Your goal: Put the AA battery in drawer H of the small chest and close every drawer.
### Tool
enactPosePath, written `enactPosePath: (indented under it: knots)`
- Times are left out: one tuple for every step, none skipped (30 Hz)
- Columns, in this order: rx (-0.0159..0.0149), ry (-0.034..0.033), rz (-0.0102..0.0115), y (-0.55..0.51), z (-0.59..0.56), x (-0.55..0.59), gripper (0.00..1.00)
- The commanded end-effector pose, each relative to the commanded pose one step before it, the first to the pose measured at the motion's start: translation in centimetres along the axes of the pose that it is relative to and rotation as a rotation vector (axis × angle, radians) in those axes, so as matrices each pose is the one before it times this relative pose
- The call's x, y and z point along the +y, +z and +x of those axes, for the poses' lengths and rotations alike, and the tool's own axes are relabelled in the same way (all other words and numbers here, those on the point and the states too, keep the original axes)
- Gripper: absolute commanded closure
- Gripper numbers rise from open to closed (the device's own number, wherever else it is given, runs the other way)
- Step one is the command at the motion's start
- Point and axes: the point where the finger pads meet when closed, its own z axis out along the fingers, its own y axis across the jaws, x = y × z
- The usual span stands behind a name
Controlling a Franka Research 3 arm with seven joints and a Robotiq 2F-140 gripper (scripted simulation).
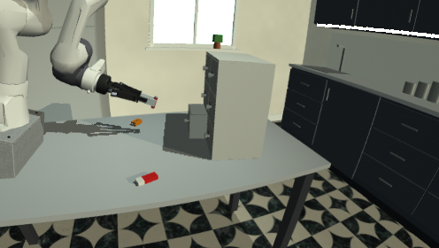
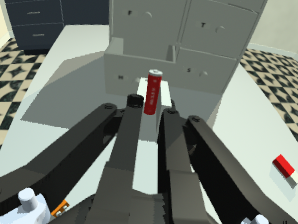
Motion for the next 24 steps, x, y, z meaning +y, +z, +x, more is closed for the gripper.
enactPosePath:
  knots:
    - [0.00087,-0.00551,0.00293,0.095,0.037,-0.028,0.94]
    - [0.00002,0.00002,0.00002,0.078,0.028,0.0,0.94]
    - [0.00003,0.00001,0.00002,0.095,0.034,0.0,0.94]
    - [0.00004,0.00001,0.00003,0.112,0.041,0.001,0.94]
    - [-0.00001,0.00002,-0.00001,0.13,0.046,-0.001,0.94]
    - [0.0,0.0,0.0,0.149,0.053,0.0,0.94]
    - [0.00001,-0.00002,0.00001,0.169,0.061,0.001,0.94]
    - [-0.00001,0.00002,-0.00001,0.184,0.065,-0.001,0.94]
    - [0.0,0.0,0.0,0.0,0.0,0.0,0.94]
    - [0.0,0.0,0.0,0.0,0.0,0.0,0.94]
    - [0.0,-0.00001,0.0,0.203,0.073,0.0,0.94]
    - [0.0,0.0,0.0,0.22,0.078,0.0,0.94]
    - [0.0,0.0,0.0,0.237,0.085,0.0,0.94]
    - [0.0,0.0,0.0,0.252,0.09,0.0,0.94]
    - [0.00001,-0.00001,0.0,0.268,0.096,0.0,0.94]
    - [-0.00001,0.00001,0.0,0.281,0.1,-0.001,0.94]
    - [0.00001,-0.00002,0.0,0.296,0.107,0.0,0.94]
    - [-0.00001,0.00001,0.0,0.308,0.109,-0.001,0.94]
    - [0.0,0.00001,0.0,0.319,0.114,-0.001,0.94]
    - [0.00001,-0.00001,0.0,0.331,0.119,0.0,0.94]
    - [0.0,0.0,0.0,0.34,0.121,0.0,0.94]
    - [-0.00001,0.00001,0.0,0.348,0.124,-0.001,0.94]
    - [0.0,0.0,0.0,0.357,0.127,0.0,0.94]
    - [0.00001,-0.00001,0.0,0.364,0.13,0.0,0.94]
